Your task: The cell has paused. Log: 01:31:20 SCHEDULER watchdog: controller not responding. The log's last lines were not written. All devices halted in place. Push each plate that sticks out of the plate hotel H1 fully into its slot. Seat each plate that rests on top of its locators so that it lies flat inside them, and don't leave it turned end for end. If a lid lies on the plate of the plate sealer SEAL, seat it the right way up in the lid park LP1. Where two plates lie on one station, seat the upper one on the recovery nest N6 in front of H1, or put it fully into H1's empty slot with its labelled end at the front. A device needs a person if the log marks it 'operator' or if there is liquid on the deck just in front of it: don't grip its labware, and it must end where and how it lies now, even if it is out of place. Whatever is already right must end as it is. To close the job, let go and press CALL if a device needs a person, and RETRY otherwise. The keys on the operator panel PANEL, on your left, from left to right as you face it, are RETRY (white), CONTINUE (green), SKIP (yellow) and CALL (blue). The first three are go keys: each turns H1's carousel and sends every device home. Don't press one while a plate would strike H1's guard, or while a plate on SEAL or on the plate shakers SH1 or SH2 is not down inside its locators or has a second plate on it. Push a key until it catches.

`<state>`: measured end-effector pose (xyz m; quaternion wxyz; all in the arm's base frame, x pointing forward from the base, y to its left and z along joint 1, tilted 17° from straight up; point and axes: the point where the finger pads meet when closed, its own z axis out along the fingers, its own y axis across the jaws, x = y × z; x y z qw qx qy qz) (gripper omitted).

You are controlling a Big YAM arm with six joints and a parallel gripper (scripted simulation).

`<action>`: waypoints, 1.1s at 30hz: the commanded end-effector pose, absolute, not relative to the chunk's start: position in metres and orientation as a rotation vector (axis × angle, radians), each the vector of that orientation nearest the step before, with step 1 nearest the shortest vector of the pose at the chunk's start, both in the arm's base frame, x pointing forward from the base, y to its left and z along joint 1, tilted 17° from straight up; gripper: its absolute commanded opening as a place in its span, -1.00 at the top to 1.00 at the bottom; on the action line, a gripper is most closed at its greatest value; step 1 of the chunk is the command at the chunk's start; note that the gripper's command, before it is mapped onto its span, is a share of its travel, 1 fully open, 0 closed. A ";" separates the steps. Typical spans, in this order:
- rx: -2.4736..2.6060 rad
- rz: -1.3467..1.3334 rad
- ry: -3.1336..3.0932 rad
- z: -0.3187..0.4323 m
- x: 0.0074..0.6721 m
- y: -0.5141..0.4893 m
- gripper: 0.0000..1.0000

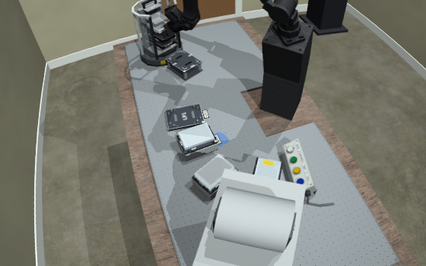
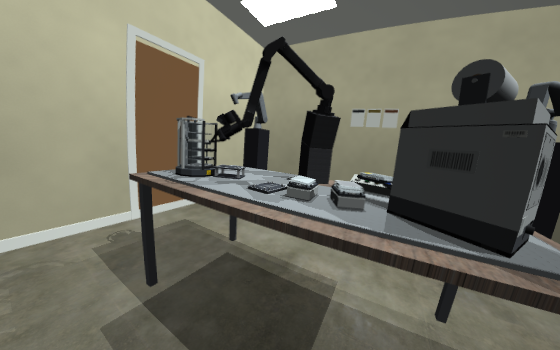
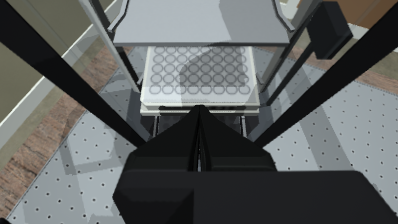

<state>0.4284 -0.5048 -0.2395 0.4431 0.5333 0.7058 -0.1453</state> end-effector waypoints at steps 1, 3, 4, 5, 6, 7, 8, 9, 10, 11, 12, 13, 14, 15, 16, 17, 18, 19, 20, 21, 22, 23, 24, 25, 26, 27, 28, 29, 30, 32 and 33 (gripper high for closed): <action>1.328 -0.376 1.742 -0.247 0.427 -0.525 1.00; 1.328 -0.376 1.742 -0.247 0.427 -0.525 1.00; 1.328 -0.376 1.742 -0.247 0.427 -0.525 1.00; 1.328 -0.376 1.742 -0.247 0.427 -0.525 1.00; 1.328 -0.376 1.742 -0.247 0.427 -0.525 1.00; 1.328 -0.376 1.742 -0.247 0.427 -0.525 1.00; 1.328 -0.376 1.742 -0.247 0.427 -0.525 1.00; 1.328 -0.376 1.742 -0.247 0.427 -0.525 1.00; 1.328 -0.376 1.742 -0.247 0.427 -0.525 1.00; 1.328 -0.376 1.742 -0.247 0.427 -0.525 1.00; 1.328 -0.376 1.742 -0.247 0.427 -0.525 1.00; 1.328 -0.376 1.742 -0.247 0.427 -0.525 1.00; 1.328 -0.376 1.742 -0.247 0.427 -0.525 1.00; 1.328 -0.376 1.742 -0.247 0.427 -0.525 1.00; 1.328 -0.376 1.742 -0.247 0.427 -0.525 1.00; 1.328 -0.376 1.742 -0.247 0.427 -0.525 1.00; 1.328 -0.376 1.742 -0.247 0.427 -0.525 1.00; 1.328 -0.376 1.742 -0.247 0.427 -0.525 1.00; 1.330 -0.376 1.741 -0.246 0.426 -0.523 1.00; 1.326 -0.374 1.738 -0.246 0.428 -0.520 1.00; 1.313 -0.374 1.723 -0.241 0.431 -0.519 1.00; 1.307 -0.372 1.717 -0.240 0.434 -0.516 1.00; 1.311 -0.367 1.729 -0.243 0.431 -0.508 1.00; 1.319 -0.362 1.746 -0.248 0.426 -0.498 1.00; 1.317 -0.359 1.747 -0.248 0.428 -0.494 1.00; 1.311 -0.357 1.742 -0.243 0.430 -0.493 1.00; 1.308 -0.356 1.733 -0.237 0.432 -0.494 1.00; 1.304 -0.356 1.724 -0.231 0.434 -0.495 1.00; 1.300 -0.357 1.715 -0.225 0.435 -0.496 1.00; 1.296 -0.358 1.708 -0.220 0.436 -0.497 1.00; 1.296 -0.358 1.708 -0.220 0.436 -0.497 1.00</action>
